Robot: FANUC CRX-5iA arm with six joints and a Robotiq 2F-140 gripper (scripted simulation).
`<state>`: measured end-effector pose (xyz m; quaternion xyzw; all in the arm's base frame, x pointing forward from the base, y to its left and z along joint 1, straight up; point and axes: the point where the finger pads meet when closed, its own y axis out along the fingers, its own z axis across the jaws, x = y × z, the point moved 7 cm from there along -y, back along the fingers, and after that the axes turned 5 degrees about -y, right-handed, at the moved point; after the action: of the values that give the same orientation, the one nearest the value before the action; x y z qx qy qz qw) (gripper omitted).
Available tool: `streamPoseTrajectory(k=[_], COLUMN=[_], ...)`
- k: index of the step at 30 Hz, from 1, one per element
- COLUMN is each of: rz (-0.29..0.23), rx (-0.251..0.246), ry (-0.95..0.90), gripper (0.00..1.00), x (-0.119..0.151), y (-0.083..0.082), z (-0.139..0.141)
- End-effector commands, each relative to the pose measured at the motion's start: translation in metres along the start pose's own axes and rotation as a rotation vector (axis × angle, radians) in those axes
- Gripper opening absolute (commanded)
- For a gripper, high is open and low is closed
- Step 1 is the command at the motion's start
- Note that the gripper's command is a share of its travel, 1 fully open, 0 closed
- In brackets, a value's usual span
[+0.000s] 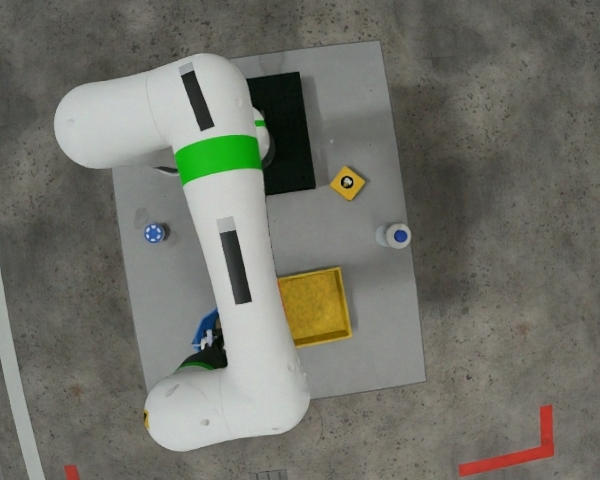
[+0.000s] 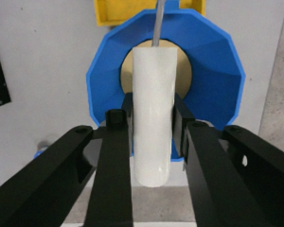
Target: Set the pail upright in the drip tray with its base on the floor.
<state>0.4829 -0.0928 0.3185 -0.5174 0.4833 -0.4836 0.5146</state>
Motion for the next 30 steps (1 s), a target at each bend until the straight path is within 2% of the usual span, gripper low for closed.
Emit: streamPoseTrajectory(k=[1,30], rz=[-0.001,-0.001], rx=[0.002,0.002], ry=[0.000,0.000], gripper=[0.10,0.10], x=[-0.011,-0.087], y=[-0.001,-0.001], z=[0.000,0.001])
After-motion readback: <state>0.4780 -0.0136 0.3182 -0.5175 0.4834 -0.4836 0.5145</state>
